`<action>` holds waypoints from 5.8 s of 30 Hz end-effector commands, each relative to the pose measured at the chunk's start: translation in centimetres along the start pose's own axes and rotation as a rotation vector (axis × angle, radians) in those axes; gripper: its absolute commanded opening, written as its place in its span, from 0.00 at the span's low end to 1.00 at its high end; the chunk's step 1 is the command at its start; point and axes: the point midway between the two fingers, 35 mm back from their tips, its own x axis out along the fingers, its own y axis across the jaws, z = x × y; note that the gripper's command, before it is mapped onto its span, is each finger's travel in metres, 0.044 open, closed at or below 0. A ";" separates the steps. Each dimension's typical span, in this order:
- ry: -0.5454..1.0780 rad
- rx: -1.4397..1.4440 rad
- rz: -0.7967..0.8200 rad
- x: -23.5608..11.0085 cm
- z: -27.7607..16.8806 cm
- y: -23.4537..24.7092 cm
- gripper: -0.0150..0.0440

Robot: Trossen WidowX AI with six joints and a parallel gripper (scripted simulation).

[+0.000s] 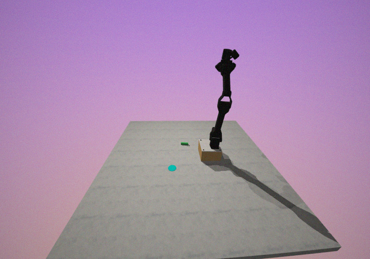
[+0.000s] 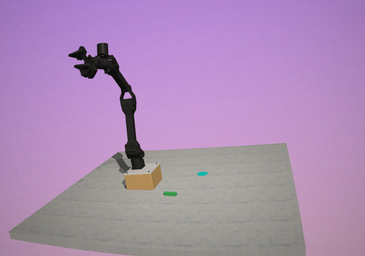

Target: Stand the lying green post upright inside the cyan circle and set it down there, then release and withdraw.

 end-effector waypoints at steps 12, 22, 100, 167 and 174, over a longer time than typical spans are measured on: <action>0.095 -0.527 -0.356 2.0 -0.2 -13.4 0.65; 0.347 -1.032 -0.652 -0.5 -0.2 -26.2 0.65; 3.075 -2.156 -0.677 -39.4 24.9 -61.7 0.29; 3.400 -2.062 -0.188 -43.8 14.1 -53.0 0.29; 3.479 -2.021 -0.039 -45.8 13.5 -52.6 0.29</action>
